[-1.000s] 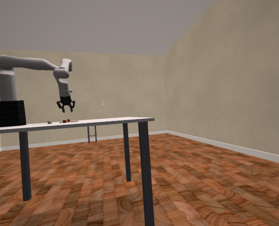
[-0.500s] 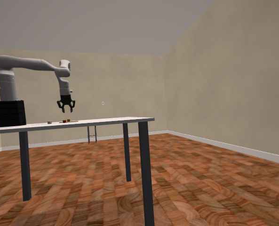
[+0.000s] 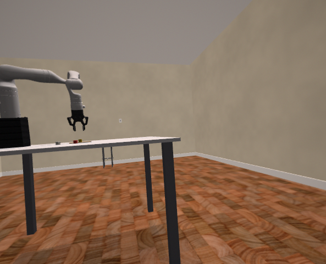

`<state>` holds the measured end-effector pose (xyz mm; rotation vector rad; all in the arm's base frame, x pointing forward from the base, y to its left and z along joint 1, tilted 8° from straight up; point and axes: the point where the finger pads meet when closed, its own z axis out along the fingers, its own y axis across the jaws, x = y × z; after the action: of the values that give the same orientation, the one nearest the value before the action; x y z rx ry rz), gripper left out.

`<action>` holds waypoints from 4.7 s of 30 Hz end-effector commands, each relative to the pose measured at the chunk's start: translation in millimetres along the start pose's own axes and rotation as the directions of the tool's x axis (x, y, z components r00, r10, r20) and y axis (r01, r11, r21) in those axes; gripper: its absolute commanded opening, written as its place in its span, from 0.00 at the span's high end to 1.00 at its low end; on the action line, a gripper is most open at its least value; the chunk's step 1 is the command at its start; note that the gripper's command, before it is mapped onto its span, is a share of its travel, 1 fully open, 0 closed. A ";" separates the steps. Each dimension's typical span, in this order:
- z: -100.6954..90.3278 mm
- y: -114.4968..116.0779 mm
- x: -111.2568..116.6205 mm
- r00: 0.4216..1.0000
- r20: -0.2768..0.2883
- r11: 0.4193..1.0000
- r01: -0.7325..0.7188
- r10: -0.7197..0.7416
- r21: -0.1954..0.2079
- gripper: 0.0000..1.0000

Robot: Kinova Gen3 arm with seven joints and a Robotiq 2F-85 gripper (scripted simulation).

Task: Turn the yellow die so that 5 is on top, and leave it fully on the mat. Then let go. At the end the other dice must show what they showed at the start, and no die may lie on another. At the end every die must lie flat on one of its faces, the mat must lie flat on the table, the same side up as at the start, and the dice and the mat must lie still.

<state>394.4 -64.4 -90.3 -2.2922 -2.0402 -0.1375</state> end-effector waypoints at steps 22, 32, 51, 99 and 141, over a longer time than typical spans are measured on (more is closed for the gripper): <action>0.2 0.6 7.3 0.969 0.248 1.000 0.007 -0.007 -0.001 0.45; 0.1 0.8 7.4 0.968 0.251 1.000 0.007 -0.007 -0.002 0.00; -15.8 0.7 11.5 0.968 0.251 1.000 0.008 -0.007 -0.002 0.00; -94.3 0.4 31.9 0.968 0.251 1.000 0.007 -0.007 -0.002 0.00; -94.3 0.4 31.9 0.968 0.251 1.000 0.007 -0.007 -0.002 0.00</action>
<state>396.1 -43.6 6.4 -2.4128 -2.1604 0.1610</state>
